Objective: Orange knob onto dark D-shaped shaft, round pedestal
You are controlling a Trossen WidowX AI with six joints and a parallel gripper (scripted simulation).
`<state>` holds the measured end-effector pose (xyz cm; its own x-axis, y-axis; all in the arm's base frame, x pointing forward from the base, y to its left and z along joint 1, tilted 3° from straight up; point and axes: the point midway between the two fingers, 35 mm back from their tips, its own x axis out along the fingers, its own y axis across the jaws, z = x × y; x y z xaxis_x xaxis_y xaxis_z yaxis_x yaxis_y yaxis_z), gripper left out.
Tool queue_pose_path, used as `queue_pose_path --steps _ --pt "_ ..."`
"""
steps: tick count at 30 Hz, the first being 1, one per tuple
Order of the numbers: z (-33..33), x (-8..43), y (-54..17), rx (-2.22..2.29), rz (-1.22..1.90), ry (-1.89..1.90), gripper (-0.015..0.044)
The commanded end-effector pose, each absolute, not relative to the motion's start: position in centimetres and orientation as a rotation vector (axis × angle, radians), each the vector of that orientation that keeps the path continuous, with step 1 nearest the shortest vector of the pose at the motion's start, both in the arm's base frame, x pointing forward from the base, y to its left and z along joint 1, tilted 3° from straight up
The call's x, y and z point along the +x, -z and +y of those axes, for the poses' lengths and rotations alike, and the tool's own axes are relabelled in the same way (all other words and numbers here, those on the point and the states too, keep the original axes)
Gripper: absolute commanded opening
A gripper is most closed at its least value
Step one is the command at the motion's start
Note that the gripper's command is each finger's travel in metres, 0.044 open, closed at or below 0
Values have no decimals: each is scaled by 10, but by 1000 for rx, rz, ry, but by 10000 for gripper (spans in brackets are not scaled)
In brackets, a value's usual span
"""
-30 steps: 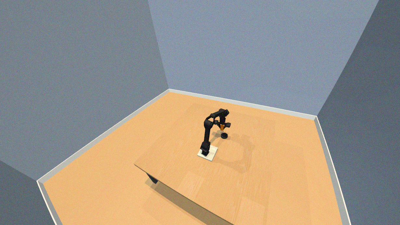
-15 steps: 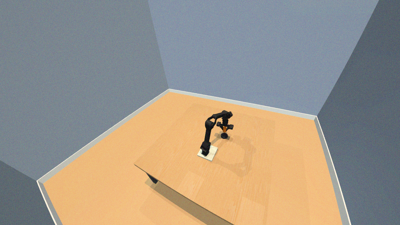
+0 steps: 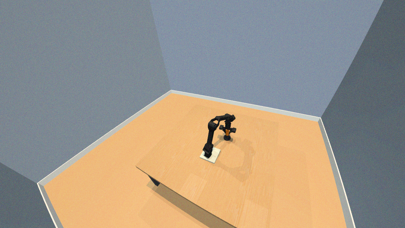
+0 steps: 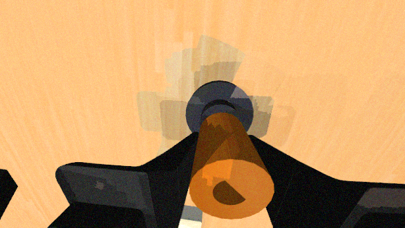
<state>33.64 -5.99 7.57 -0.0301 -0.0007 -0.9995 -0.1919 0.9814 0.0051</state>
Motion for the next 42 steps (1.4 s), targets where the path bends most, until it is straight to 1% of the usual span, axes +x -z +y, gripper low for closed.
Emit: queue_pose_path --steps 1,33,42 --pt "-61 336 -75 -154 1595 -153 0" --pt "-60 335 -78 -154 1595 -153 0" --pt "-60 338 -78 -317 1577 -320 0"
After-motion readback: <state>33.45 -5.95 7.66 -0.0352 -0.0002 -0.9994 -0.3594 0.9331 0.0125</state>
